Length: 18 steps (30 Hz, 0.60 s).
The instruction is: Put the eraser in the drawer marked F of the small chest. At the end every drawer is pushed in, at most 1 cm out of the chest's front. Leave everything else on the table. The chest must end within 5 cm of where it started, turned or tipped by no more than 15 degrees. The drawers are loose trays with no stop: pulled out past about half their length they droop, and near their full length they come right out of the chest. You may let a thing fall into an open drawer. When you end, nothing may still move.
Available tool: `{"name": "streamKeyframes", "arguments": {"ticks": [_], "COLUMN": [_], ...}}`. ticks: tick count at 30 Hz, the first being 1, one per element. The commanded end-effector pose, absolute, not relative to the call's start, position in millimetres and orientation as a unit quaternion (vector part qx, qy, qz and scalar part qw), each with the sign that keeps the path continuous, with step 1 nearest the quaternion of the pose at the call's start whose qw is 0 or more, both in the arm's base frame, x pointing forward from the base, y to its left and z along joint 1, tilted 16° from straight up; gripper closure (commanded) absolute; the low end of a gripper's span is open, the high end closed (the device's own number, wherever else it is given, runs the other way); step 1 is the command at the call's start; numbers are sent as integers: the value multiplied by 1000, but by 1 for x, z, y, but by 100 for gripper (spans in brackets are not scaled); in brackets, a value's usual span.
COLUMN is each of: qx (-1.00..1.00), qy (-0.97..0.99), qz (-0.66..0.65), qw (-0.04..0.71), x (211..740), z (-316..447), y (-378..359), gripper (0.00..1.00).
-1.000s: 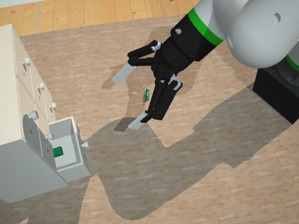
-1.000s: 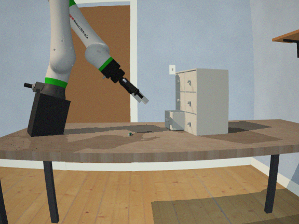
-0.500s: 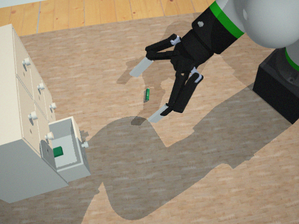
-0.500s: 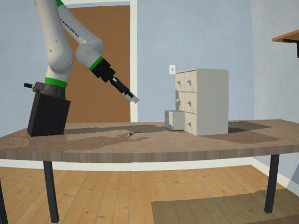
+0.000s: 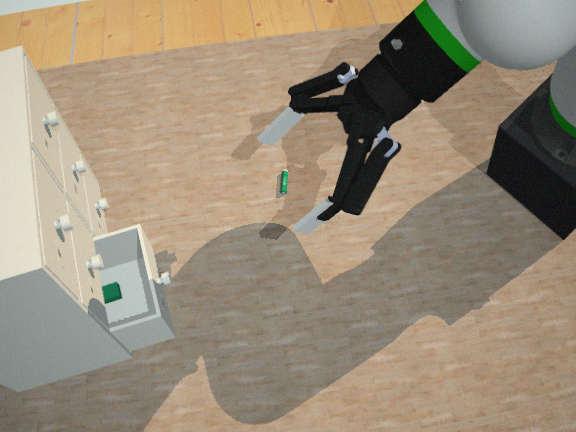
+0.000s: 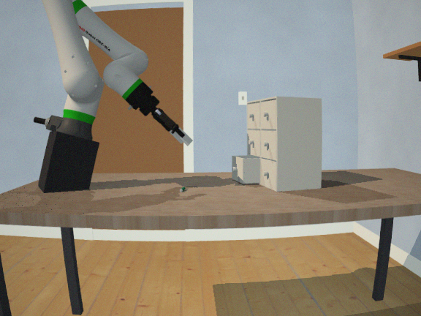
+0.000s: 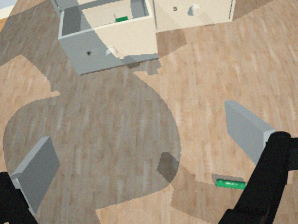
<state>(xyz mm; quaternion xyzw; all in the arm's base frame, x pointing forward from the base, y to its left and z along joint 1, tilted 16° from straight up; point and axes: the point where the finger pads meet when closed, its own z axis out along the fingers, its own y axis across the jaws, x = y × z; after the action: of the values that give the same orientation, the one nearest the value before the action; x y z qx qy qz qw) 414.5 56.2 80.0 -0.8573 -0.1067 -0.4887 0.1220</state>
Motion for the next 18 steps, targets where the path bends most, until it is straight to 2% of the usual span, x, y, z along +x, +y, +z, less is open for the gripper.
{"name": "streamKeyframes", "arguments": {"ticks": [1,5,8,11,18], "qx": [-859,-865,-890,-903,-953], "qy": [-105,-120,-157,-168,-158], "qz": [-488,-466,-390,-351,-228], "qw": [118,139,178,185,125], "x": [414,416,414,411,403], "z": [80,84,89,90,114], "y": [56,70,99,104,56], "gripper": [0,0,0,0,0]}}
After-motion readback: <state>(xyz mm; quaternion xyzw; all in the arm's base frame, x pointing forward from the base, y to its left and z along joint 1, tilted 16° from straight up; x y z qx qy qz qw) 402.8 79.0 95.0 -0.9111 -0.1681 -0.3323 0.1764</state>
